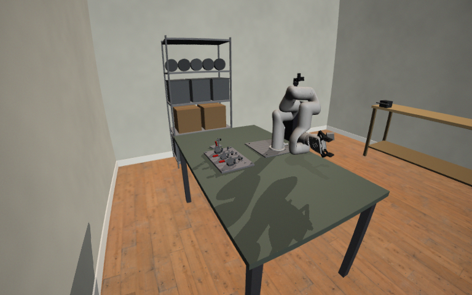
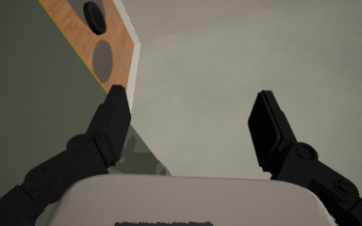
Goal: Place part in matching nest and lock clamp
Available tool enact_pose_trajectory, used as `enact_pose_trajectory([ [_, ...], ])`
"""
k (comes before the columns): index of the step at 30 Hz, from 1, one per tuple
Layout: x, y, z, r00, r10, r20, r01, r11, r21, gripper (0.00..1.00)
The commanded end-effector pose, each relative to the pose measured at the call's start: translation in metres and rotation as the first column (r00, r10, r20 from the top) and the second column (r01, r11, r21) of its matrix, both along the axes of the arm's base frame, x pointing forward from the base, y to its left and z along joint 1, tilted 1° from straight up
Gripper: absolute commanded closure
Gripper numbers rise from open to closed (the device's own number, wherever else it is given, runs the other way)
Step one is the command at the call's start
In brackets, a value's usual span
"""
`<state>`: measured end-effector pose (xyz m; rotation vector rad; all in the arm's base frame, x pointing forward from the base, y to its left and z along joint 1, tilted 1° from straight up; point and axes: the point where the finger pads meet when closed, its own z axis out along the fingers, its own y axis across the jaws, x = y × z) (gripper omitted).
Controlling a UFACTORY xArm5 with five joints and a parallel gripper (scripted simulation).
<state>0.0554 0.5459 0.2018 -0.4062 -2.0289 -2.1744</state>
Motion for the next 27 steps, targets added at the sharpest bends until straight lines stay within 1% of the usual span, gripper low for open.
enact_pose_trajectory([
  [1,0.0,0.0,0.001,1.0,0.0,0.0,0.0,1.0,0.003,0.0],
  [20,0.001,0.001,0.001,1.0,-0.002,-0.001,0.002,1.0,0.001,0.0],
  [24,0.011,0.003,0.0,1.0,-0.019,-0.019,0.018,1.0,-0.017,0.0],
  [27,0.03,0.008,-0.003,0.997,-0.051,-0.05,0.049,0.998,-0.051,0.0],
])
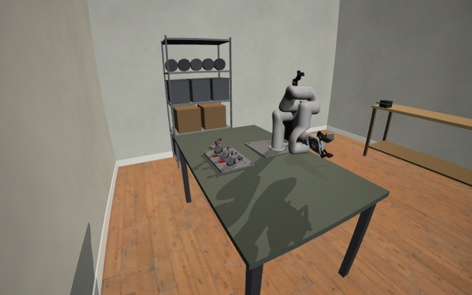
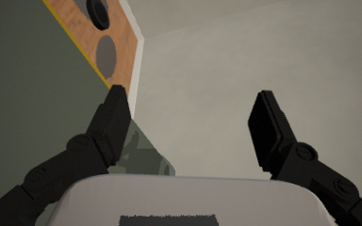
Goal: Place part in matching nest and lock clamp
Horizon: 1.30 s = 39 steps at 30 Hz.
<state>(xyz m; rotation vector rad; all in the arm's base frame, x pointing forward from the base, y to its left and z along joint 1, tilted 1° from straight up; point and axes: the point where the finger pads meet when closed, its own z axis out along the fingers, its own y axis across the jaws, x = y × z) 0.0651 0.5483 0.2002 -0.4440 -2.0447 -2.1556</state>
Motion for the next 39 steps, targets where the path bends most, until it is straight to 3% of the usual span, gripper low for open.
enact_pose_trajectory([
  [1,0.029,0.007,-0.002,0.998,-0.05,-0.048,0.048,0.998,-0.048,0.0],
  [4,0.064,0.011,-0.007,0.988,-0.116,-0.107,0.104,0.989,-0.108,0.0],
  [7,0.064,0.011,-0.007,0.988,-0.116,-0.107,0.104,0.989,-0.108,0.0],
  [10,0.111,0.01,-0.013,0.96,-0.212,-0.183,0.178,0.966,-0.189,0.0],
  [11,0.111,0.01,-0.013,0.96,-0.212,-0.183,0.178,0.966,-0.189,0.0],
  [14,0.145,0.005,-0.018,0.929,-0.286,-0.235,0.228,0.942,-0.246,0.0],
  [16,0.149,0.004,-0.018,0.925,-0.294,-0.241,0.233,0.939,-0.252,0.0],
  [17,0.17,-0.001,-0.021,0.9,-0.34,-0.272,0.262,0.922,-0.286,0.0],
  [18,0.17,-0.001,-0.021,0.9,-0.34,-0.272,0.262,0.922,-0.286,0.0],
  [19,0.188,-0.006,-0.023,0.875,-0.382,-0.298,0.286,0.904,-0.317,0.0],
  [21,0.191,-0.007,-0.023,0.871,-0.388,-0.302,0.29,0.901,-0.322,0.0],
  [22,0.211,-0.016,-0.026,0.836,-0.437,-0.331,0.318,0.878,-0.358,0.0],
  [25,0.212,-0.016,-0.026,0.835,-0.439,-0.332,0.318,0.877,-0.359,0.0],
  [26,0.234,-0.026,-0.028,0.793,-0.491,-0.361,0.346,0.85,-0.397,0.0],
  [27,0.234,-0.026,-0.028,0.793,-0.491,-0.361,0.346,0.85,-0.397,0.0],
  [28,0.252,-0.036,-0.03,0.753,-0.534,-0.384,0.367,0.826,-0.428,0.0],
  [30,0.255,-0.038,-0.031,0.745,-0.543,-0.389,0.371,0.82,-0.435,0.0],
  [31,0.271,-0.049,-0.032,0.703,-0.583,-0.409,0.39,0.795,-0.464,0.0],
  [33,0.276,-0.053,-0.033,0.689,-0.594,-0.414,0.395,0.788,-0.473,0.0],
  [34,0.292,-0.065,-0.035,0.643,-0.632,-0.432,0.411,0.761,-0.502,0.0],
  [36,0.297,-0.069,-0.035,0.627,-0.645,-0.437,0.416,0.752,-0.512,0.0],
  [37,0.31,-0.082,-0.037,0.579,-0.678,-0.452,0.429,0.725,-0.539,0.0],
  [39,0.316,-0.087,-0.037,0.558,-0.692,-0.458,0.434,0.714,-0.55,0.0],
])
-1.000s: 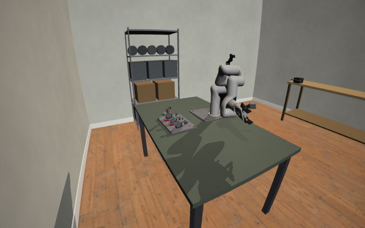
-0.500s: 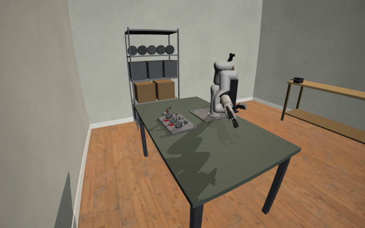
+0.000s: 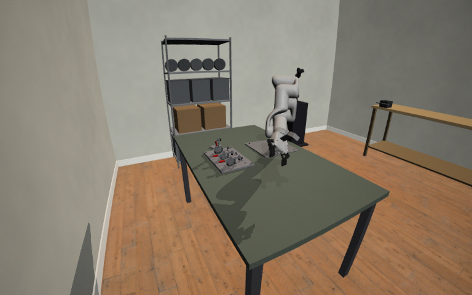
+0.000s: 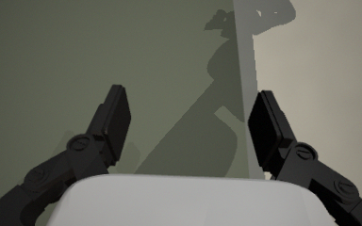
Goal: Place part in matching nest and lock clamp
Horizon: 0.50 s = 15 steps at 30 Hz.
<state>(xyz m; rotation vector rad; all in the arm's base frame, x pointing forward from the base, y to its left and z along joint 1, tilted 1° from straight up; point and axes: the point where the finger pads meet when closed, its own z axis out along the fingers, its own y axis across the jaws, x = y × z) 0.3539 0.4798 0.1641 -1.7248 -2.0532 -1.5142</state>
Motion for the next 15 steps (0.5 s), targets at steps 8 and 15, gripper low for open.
enact_pose_trajectory([
  [8,0.07,-0.073,-0.005,0.942,-0.261,-0.209,0.244,0.964,-0.104,0.0],
  [15,0.098,-0.126,-0.006,0.856,-0.413,-0.311,0.378,0.91,-0.169,0.0],
])
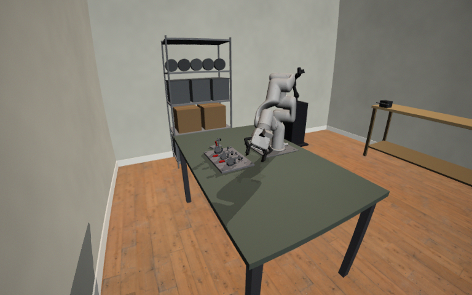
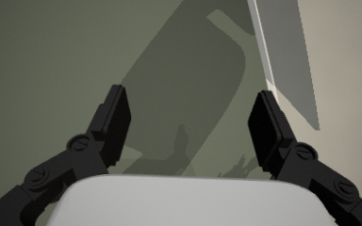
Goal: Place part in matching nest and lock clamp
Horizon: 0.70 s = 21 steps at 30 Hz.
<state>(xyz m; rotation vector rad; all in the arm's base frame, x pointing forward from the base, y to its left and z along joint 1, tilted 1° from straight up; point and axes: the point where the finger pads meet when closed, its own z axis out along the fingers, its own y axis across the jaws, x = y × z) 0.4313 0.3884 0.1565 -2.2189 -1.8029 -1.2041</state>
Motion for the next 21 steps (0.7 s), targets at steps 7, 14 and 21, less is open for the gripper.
enact_pose_trajectory([
  [7,0.036,-0.087,0.001,0.945,-0.262,-0.195,0.253,0.965,-0.073,0.0],
  [14,0.044,-0.14,0.004,0.865,-0.41,-0.29,0.391,0.912,-0.124,0.0],
  [21,0.043,-0.184,0.007,0.773,-0.523,-0.359,0.496,0.851,-0.173,0.0],
])
